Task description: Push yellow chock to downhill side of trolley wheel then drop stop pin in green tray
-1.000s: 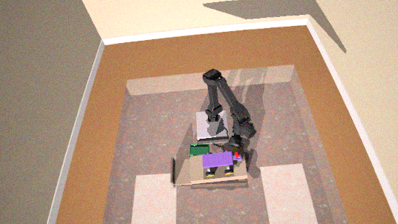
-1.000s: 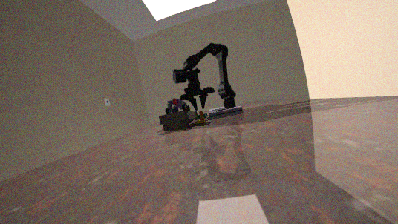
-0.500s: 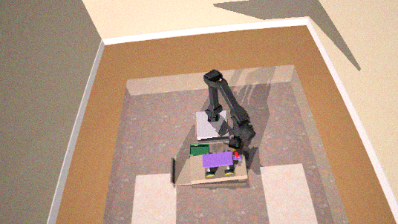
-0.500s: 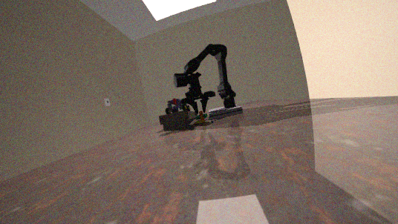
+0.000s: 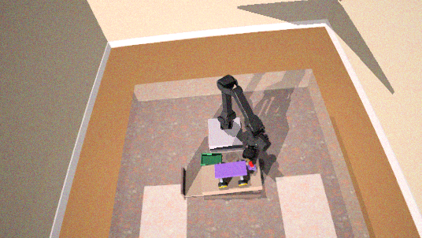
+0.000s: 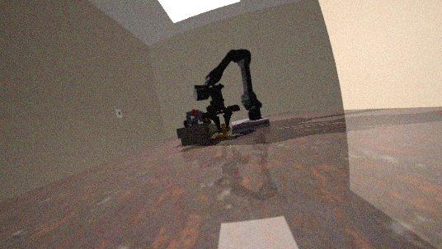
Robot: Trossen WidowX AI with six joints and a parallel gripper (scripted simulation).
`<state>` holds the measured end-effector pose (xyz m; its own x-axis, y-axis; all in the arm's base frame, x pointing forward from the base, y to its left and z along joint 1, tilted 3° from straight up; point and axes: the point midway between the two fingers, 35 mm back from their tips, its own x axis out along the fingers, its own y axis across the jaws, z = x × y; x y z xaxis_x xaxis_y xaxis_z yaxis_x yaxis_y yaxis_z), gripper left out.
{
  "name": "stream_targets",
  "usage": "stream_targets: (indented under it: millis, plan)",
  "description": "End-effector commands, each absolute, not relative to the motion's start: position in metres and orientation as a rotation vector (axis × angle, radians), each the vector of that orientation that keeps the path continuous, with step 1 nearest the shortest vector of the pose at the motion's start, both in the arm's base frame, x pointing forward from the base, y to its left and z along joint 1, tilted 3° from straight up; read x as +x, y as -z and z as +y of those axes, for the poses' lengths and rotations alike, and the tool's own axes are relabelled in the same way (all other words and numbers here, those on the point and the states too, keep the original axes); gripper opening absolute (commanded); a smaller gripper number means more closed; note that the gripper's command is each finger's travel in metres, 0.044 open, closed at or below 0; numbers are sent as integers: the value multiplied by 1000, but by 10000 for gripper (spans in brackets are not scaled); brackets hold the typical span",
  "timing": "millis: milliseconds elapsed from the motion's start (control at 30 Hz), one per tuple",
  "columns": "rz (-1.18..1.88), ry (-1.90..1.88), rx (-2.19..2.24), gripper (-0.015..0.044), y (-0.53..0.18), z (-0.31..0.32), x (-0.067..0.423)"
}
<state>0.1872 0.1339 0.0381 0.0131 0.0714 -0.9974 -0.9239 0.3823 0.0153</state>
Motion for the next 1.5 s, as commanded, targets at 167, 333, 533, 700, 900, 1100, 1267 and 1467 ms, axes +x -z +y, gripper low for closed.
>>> stream_targets:
  millis: [167, 333, 533, 700, 900, 1100, 1267, 1467]
  plan:
    - [1324, -946, -865, 190, -27, 133, 186]
    - [1320, -951, -866, 59, -30, 134, 187]
    - [1320, -951, -866, 19, -30, 134, 187]
    - [1323, -948, -865, 0, -43, 133, 186]
    - [1324, -946, -865, 0, -61, 129, 182]
    - [1324, -946, -865, 0, -80, 127, 180]
    - [1325, -946, -865, 0, -94, 126, 179]
    - [1325, -946, -865, 0, -111, 125, 179]
